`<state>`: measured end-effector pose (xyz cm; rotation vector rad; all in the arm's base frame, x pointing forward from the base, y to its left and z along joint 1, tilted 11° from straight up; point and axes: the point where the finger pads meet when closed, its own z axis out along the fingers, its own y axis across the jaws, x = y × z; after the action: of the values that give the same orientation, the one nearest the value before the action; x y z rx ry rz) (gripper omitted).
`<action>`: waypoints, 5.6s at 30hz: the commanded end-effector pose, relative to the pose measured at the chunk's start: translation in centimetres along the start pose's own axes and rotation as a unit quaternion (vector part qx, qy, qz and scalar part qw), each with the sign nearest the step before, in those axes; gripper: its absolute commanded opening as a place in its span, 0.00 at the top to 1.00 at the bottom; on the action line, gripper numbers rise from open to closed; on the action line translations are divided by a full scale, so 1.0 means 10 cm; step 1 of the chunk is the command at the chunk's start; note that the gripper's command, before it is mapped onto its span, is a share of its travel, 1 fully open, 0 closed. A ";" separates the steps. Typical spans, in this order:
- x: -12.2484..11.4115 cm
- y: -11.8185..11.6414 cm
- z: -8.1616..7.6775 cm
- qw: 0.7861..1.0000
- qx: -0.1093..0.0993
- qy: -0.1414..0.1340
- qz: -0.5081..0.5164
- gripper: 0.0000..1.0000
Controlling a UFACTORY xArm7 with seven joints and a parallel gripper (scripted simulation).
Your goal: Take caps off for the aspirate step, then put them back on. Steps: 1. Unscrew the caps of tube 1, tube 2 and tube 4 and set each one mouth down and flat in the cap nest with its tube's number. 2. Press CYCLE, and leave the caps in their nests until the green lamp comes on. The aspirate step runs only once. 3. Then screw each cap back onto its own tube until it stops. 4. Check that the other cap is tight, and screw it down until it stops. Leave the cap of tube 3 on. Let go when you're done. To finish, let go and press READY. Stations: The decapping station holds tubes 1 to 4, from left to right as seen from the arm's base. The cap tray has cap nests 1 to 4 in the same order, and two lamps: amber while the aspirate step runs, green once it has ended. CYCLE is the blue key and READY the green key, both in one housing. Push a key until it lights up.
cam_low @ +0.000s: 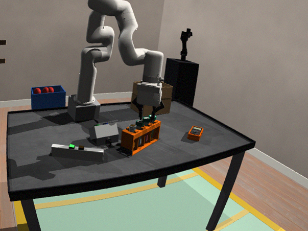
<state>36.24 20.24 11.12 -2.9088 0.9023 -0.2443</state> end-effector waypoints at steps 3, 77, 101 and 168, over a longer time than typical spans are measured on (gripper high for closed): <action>0.01 -0.01 0.02 1.000 0.000 0.004 0.009 0.54; 0.01 -0.01 0.03 0.960 0.001 0.004 0.278 0.54; 0.00 -0.01 0.03 1.000 0.000 0.004 0.009 0.54; 0.00 -0.01 0.04 0.966 0.001 0.004 0.259 0.54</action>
<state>36.32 20.29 10.65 -2.4332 1.7667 -0.2114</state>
